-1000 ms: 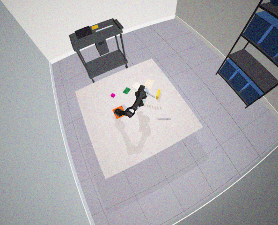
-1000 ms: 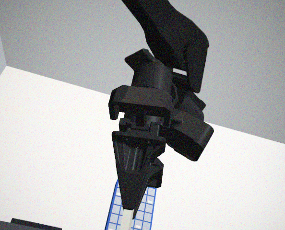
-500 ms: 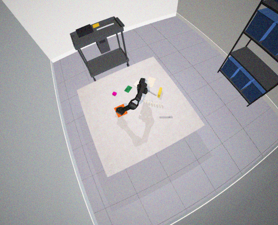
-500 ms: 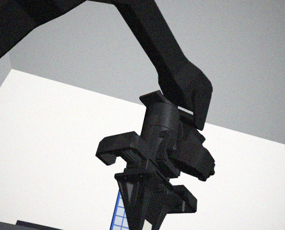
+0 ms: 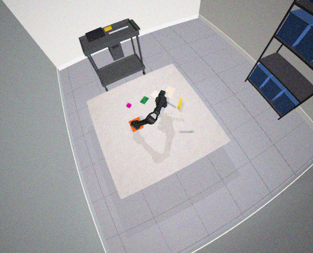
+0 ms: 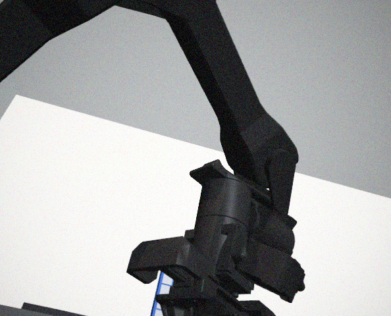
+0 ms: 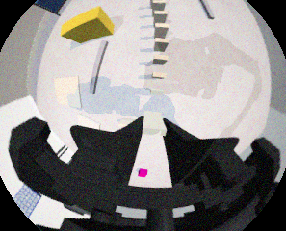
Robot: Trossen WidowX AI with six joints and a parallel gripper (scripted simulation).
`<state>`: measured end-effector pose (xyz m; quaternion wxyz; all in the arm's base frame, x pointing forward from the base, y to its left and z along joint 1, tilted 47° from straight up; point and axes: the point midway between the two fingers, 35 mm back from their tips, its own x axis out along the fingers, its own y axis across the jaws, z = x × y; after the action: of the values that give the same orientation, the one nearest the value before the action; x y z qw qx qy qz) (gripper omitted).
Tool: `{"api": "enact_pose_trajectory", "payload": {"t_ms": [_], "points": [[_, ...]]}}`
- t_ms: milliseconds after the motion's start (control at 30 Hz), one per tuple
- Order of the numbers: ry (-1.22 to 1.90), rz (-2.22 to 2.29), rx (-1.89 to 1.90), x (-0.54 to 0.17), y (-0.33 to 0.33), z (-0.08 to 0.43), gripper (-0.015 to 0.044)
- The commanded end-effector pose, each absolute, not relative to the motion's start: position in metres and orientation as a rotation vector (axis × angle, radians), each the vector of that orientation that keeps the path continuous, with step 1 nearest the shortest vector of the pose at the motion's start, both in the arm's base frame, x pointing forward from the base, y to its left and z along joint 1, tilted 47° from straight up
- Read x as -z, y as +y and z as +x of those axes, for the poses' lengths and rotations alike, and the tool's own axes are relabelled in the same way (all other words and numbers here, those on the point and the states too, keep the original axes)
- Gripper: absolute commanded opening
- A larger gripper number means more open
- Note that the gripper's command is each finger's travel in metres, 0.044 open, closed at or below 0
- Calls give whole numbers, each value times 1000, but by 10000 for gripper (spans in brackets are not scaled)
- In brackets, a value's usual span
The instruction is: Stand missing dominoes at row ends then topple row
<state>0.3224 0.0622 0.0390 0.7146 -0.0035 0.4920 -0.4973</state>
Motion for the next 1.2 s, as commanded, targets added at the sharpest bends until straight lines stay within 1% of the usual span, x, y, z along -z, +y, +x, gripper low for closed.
{"api": "enact_pose_trajectory", "payload": {"t_ms": [0, 433, 867, 1167], "points": [[1093, -21, 1101, -25, 49, 321, 107], [1087, -27, 1109, 13, 3, 315, 107], [1086, -28, 1109, 15, 0, 315, 107], [1086, -28, 1109, 15, 0, 315, 343]]}}
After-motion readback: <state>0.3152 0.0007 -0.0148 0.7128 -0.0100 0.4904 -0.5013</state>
